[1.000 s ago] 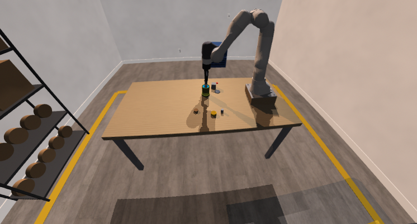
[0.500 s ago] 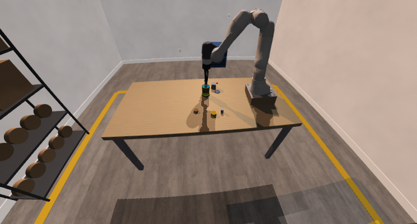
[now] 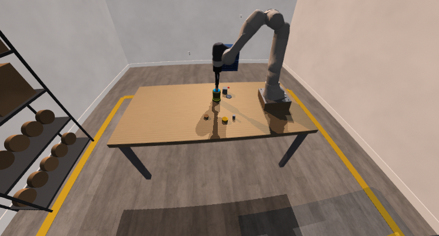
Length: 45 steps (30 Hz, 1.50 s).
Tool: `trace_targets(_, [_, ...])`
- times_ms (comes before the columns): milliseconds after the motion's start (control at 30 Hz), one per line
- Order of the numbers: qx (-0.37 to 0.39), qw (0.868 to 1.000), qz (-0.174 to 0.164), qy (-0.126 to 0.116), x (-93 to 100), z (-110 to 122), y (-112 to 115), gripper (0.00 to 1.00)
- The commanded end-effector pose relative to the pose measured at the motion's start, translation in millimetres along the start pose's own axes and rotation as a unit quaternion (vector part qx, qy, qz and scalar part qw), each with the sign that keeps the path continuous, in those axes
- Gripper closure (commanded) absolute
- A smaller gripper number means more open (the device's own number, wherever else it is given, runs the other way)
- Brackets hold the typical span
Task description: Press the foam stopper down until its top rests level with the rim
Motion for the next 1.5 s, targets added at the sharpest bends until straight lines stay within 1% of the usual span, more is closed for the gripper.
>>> trace_targets(0, [0.002,1.0,0.006,0.001,4.8,1,-2,1.0])
trace_targets(267, [0.002,1.0,0.006,0.001,28.2,0,2,1.0])
trace_targets(433, [0.002,1.0,0.006,0.001,38.7,0,3,1.0])
trace_targets(667, [0.002,1.0,0.006,0.001,42.3,0,4,1.0])
trace_targets(1200, [0.002,1.0,0.006,0.001,42.4,0,4,1.0])
trace_targets(1467, [0.002,1.0,0.006,0.001,37.6,0,4,1.0])
Point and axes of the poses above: the point where the finger pads meet when closed, its own x axis back along the fingers, its own z axis across the jaws, y = z × x, the point moved 10 cm from there along x, back along the fingers, and after that the axes turned 12 degrees about -x, right-handed, at the moved point
